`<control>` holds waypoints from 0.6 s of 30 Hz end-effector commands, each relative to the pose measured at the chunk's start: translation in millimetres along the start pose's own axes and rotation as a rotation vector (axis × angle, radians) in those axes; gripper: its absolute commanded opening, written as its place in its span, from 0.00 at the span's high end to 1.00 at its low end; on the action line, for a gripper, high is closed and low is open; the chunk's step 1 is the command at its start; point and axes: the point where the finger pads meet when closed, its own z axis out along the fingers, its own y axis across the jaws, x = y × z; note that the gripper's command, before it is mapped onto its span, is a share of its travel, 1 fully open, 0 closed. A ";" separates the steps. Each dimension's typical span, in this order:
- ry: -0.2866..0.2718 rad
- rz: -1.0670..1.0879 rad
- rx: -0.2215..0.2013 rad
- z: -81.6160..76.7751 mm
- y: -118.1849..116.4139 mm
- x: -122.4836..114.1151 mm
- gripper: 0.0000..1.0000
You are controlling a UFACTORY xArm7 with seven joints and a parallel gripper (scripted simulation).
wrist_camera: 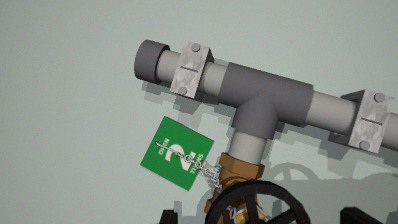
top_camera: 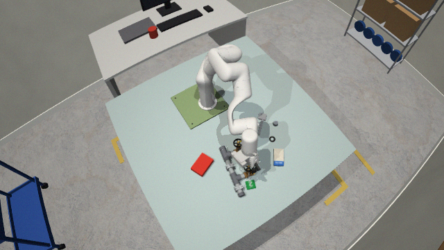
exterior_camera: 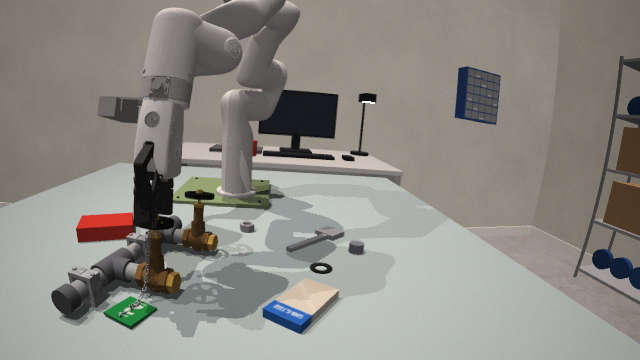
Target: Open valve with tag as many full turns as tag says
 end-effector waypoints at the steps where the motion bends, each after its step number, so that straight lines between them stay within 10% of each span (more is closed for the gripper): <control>1: 0.000 0.000 0.005 7.5 -2.0 0.4 0.00; 12: 0.000 0.000 0.005 11.1 -1.9 0.3 0.00; 13: 0.000 0.000 0.005 11.1 -1.9 0.3 1.00; 18: 0.000 0.000 0.005 11.1 -1.9 0.3 1.00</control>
